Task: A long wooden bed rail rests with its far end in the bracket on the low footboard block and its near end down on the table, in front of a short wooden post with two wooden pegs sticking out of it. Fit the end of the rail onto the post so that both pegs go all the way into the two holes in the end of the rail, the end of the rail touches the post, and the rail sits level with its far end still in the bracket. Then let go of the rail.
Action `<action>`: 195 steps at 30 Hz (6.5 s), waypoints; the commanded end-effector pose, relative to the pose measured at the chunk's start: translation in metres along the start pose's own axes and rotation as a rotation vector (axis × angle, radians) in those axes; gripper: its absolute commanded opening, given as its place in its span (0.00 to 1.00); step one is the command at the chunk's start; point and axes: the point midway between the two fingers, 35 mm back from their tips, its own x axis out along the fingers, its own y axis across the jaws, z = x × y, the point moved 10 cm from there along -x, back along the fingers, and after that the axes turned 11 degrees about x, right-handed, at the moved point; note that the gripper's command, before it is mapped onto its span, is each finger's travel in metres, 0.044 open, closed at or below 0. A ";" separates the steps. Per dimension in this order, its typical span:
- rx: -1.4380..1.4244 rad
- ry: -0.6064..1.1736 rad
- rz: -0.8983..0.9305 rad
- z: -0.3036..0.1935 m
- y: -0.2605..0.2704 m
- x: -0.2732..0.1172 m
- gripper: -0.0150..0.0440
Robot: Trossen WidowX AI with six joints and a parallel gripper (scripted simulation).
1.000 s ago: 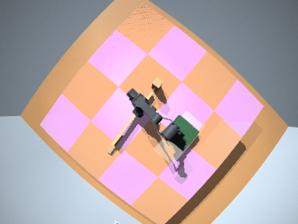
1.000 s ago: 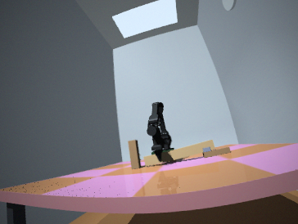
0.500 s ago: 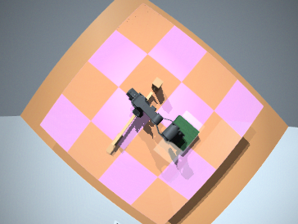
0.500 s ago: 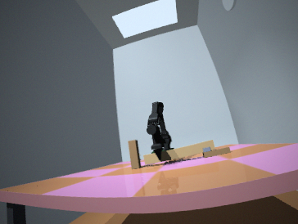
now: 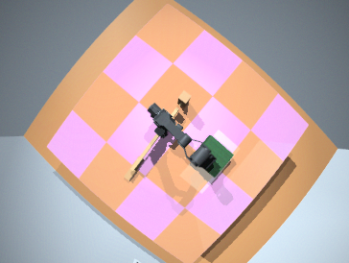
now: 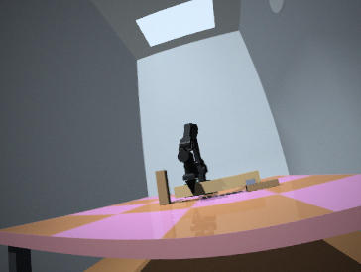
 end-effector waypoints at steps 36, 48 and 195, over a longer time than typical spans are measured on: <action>-0.002 -0.012 -0.014 0.001 -0.001 -0.007 0.25; -0.002 -0.012 -0.014 0.000 0.000 -0.010 0.25; -0.002 -0.009 -0.015 -0.038 -0.007 -0.008 0.25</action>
